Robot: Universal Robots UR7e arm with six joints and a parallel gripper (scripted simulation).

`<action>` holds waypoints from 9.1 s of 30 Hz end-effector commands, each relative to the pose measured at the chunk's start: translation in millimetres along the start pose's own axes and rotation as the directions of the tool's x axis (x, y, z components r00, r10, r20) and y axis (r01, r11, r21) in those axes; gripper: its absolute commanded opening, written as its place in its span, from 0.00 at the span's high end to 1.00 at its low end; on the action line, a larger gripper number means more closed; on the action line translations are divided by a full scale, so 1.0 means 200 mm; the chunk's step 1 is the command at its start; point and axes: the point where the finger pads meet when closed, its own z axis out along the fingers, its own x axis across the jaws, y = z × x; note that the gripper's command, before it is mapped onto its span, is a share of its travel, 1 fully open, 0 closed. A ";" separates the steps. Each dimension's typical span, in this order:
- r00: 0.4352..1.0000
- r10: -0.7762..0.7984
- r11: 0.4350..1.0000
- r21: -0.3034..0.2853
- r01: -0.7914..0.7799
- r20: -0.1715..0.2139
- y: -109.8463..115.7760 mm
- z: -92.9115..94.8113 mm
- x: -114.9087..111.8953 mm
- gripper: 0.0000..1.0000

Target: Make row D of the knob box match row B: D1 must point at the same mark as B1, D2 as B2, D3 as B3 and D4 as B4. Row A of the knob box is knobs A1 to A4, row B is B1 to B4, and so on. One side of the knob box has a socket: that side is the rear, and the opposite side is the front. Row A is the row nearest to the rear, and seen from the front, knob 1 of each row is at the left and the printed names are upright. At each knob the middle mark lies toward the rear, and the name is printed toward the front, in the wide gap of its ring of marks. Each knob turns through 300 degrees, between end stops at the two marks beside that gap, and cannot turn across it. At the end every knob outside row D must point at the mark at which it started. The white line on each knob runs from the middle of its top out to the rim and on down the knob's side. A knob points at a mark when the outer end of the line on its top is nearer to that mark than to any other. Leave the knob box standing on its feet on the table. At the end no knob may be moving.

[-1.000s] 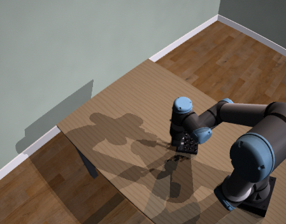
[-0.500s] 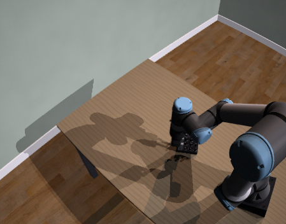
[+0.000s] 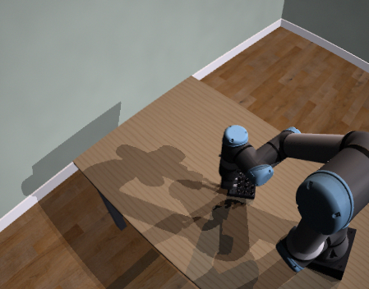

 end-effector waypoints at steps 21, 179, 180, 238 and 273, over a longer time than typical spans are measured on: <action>1.000 0.000 1.000 -0.001 0.000 0.001 0.00 0.00 0.00 0.70; -0.086 0.996 -0.086 -0.001 -0.996 -0.001 0.00 0.00 0.00 0.70; -0.086 0.996 -0.086 -0.001 -0.996 -0.001 0.00 0.00 0.00 0.70; -0.087 0.996 -0.087 -0.001 -0.996 -0.001 0.00 -0.18 0.00 0.54; 0.105 0.994 0.105 -0.001 -0.994 0.000 -0.01 -0.20 0.01 0.54</action>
